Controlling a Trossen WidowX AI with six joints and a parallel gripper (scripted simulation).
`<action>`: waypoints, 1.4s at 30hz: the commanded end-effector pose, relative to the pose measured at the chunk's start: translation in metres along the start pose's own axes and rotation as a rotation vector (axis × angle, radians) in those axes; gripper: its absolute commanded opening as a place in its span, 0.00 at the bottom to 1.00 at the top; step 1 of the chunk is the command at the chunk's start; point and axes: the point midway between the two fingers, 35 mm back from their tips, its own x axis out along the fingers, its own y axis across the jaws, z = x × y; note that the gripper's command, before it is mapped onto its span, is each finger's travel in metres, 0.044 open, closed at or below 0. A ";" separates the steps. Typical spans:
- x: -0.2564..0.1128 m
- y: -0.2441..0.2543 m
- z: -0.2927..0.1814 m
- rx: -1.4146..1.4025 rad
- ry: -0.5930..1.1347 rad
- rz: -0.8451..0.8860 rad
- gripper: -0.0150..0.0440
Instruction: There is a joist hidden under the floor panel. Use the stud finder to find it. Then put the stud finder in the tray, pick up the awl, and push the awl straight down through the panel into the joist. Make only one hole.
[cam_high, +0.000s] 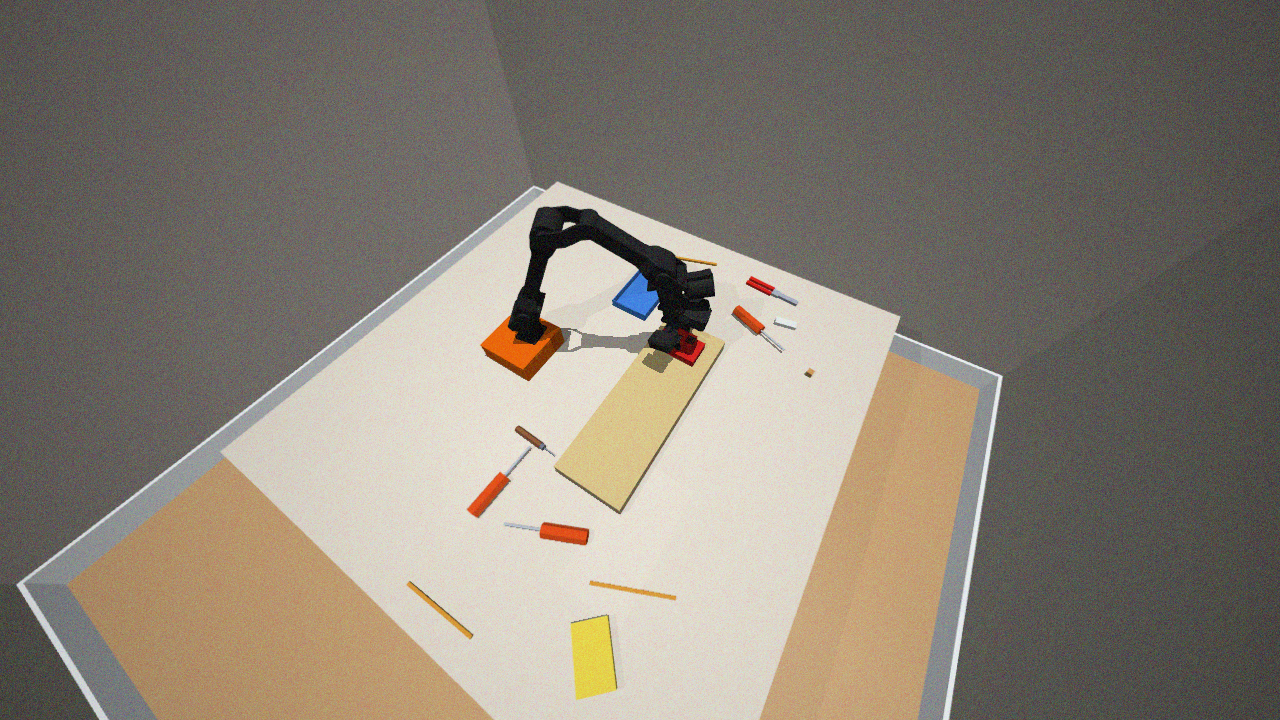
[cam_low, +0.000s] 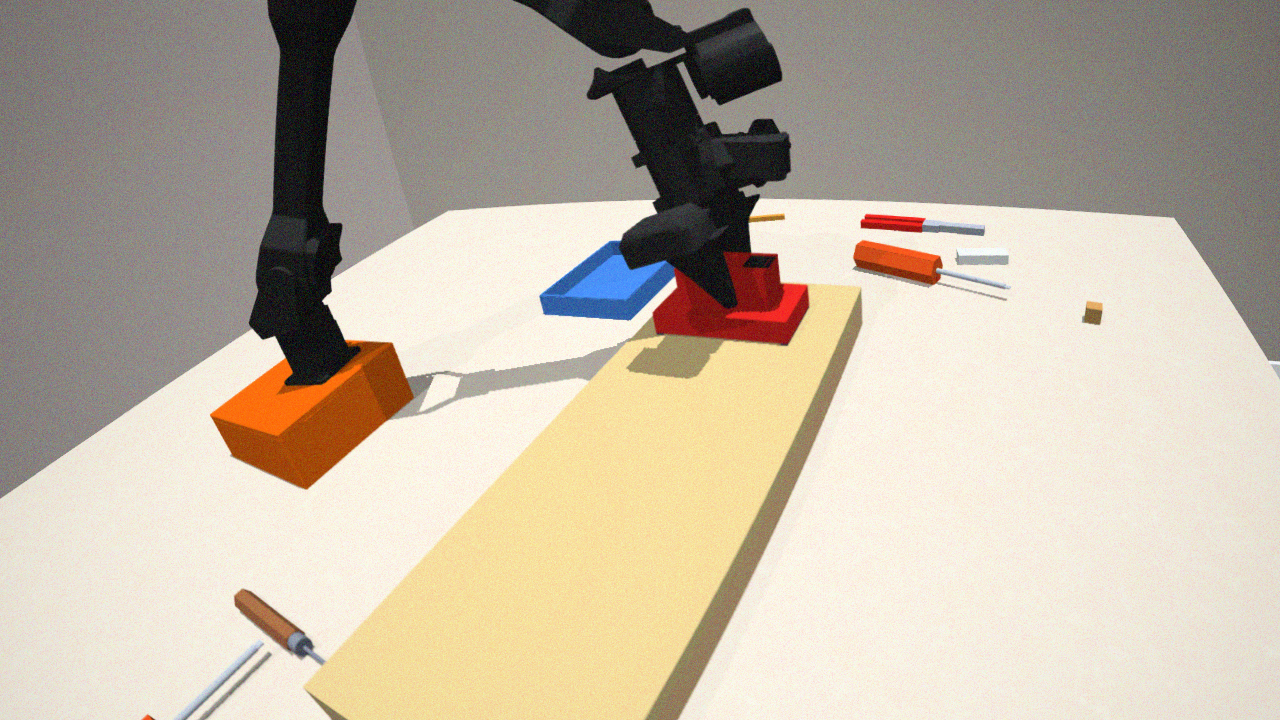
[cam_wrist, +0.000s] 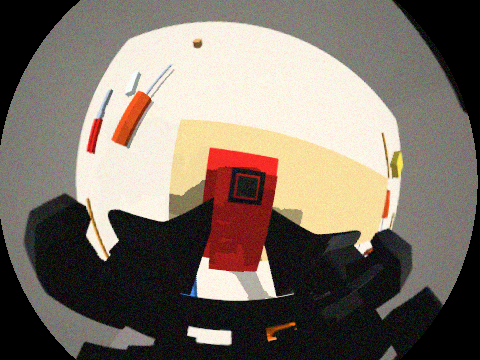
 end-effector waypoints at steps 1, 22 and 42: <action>0.000 -0.009 -0.001 0.000 0.002 -0.003 0.25; 0.000 -0.040 -0.001 0.000 0.002 -0.005 0.25; 0.000 -0.071 0.000 -0.001 0.002 -0.007 0.25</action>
